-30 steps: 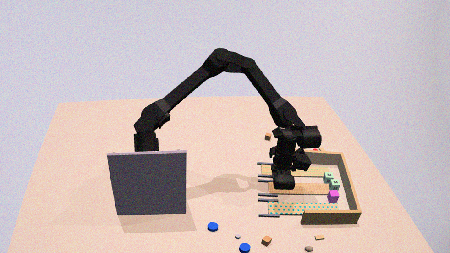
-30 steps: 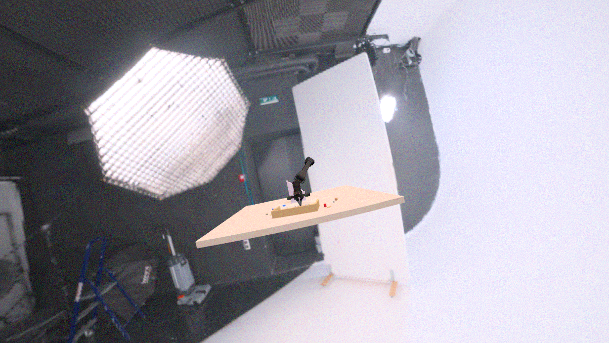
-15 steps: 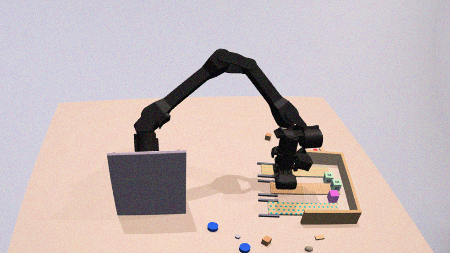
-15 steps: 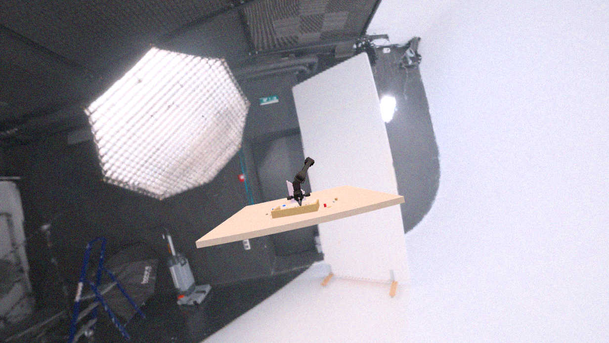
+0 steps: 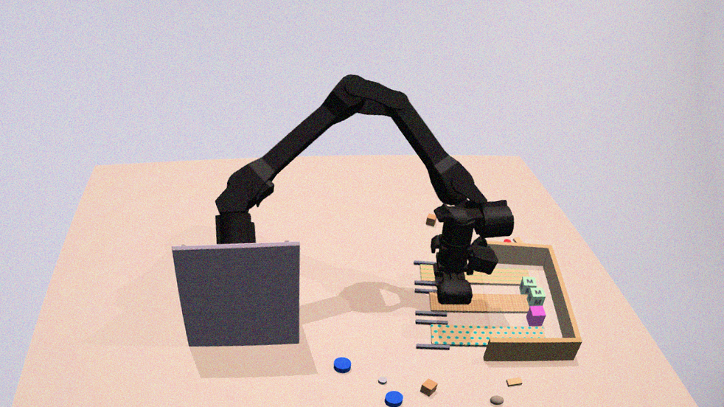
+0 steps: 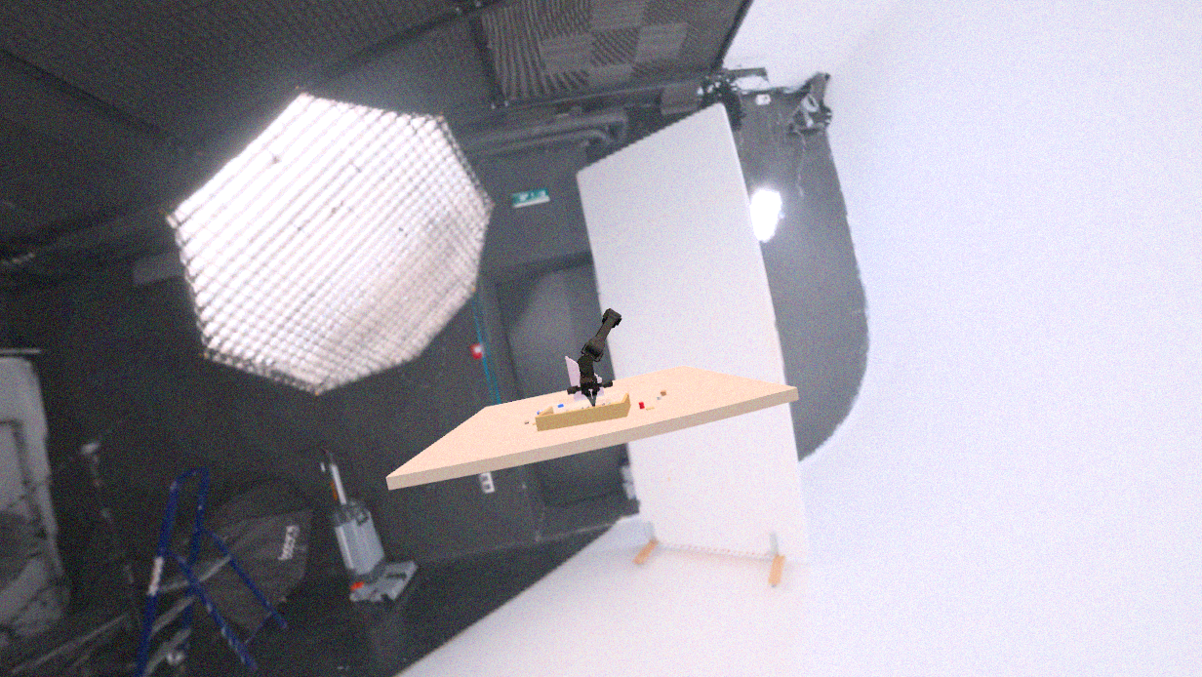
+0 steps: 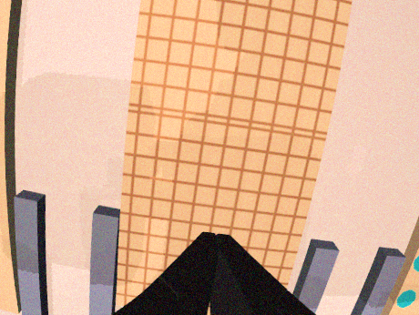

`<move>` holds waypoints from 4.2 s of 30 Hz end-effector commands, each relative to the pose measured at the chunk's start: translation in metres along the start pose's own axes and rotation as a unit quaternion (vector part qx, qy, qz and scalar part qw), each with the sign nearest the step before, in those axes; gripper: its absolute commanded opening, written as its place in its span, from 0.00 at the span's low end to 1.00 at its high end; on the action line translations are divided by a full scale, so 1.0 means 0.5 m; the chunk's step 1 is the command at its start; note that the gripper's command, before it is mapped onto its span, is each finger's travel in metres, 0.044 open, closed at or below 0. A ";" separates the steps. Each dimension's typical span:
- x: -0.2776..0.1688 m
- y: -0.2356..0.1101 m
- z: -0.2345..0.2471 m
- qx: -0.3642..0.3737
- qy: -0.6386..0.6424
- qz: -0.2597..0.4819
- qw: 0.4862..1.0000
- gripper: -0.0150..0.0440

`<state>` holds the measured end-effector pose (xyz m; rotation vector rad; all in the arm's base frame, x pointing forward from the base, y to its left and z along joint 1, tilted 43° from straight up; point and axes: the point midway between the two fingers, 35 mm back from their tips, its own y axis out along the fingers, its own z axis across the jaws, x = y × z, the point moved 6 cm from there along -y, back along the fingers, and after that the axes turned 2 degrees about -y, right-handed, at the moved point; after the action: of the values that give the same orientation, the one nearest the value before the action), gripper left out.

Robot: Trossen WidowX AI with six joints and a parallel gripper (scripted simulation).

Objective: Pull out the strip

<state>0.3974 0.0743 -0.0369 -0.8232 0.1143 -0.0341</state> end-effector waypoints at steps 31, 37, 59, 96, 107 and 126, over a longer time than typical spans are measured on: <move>-0.113 0.015 0.006 0.001 0.004 0.011 1.000 0.25; -0.130 0.015 0.007 0.001 0.005 0.012 1.000 0.25; -0.194 0.014 0.012 0.001 0.005 0.012 1.000 0.25; -0.294 0.012 0.018 0.001 0.006 0.013 1.000 0.25; -0.322 0.012 0.020 0.001 0.006 0.014 1.000 0.25; -0.353 0.011 0.023 0.001 0.007 0.014 1.000 0.25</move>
<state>0.2336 0.0946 -0.0136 -0.8150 0.1163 -0.0469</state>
